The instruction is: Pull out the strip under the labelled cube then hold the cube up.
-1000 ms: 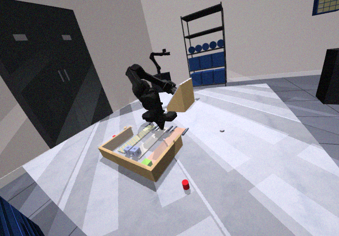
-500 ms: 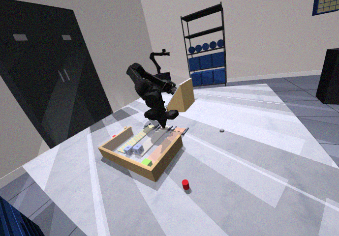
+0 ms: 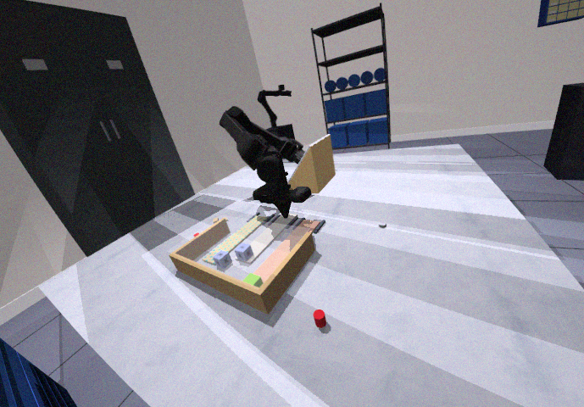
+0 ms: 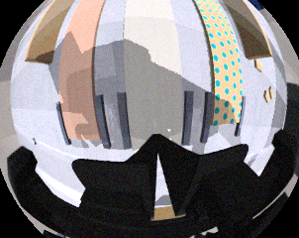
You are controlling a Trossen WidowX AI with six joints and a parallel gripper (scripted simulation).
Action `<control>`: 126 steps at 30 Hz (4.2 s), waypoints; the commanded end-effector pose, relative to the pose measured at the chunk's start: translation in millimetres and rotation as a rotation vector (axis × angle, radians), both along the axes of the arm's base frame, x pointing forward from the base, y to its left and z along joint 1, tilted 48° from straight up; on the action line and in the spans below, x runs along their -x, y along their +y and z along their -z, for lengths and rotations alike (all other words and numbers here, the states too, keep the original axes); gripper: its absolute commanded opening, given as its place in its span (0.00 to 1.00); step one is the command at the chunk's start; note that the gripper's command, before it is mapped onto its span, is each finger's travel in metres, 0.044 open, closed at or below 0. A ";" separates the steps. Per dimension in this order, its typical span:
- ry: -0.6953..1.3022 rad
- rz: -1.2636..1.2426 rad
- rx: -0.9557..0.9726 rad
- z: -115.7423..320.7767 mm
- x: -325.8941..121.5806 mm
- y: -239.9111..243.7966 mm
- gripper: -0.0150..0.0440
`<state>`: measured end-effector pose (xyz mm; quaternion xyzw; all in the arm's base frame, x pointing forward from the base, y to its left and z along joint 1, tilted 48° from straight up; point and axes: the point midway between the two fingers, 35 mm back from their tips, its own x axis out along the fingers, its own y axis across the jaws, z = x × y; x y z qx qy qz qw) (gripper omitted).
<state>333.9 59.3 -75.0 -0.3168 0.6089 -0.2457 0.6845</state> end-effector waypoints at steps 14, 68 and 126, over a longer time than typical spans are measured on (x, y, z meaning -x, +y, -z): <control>0.018 0.011 0.001 5.9 31.5 -6.9 0.25; 0.022 0.011 0.001 11.1 111.7 -15.5 0.25; 0.007 -0.002 -0.005 5.7 133.2 -6.4 0.25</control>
